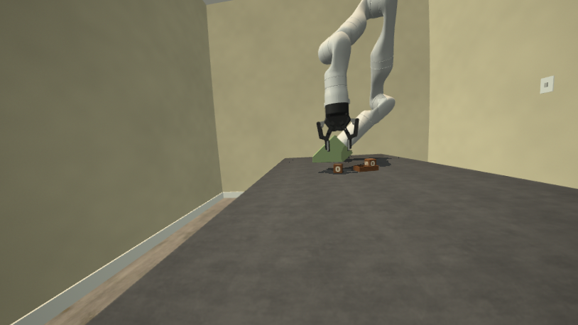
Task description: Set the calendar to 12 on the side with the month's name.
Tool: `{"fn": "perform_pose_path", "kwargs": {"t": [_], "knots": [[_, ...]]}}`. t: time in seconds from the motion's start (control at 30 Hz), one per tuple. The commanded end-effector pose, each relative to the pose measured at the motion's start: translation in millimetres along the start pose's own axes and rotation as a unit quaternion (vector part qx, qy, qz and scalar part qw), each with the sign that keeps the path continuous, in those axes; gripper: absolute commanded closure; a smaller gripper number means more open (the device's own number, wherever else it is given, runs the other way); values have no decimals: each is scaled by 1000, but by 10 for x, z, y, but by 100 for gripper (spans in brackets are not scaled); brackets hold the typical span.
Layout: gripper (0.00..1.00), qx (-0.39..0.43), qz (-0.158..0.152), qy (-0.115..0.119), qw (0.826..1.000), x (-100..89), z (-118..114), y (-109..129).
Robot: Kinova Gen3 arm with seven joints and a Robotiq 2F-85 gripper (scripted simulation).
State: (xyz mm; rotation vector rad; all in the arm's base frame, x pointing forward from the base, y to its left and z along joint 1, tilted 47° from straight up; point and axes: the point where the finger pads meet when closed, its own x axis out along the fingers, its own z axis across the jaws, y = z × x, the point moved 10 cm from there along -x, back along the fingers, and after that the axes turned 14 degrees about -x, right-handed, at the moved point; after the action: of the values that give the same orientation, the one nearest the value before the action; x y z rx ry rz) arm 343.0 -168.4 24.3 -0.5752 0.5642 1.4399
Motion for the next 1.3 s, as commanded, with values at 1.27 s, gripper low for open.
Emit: {"fn": "perform_pose_path", "kwargs": {"t": [1.27], "knots": [[0, 13, -33, 13, 999, -176, 26, 144]]}}
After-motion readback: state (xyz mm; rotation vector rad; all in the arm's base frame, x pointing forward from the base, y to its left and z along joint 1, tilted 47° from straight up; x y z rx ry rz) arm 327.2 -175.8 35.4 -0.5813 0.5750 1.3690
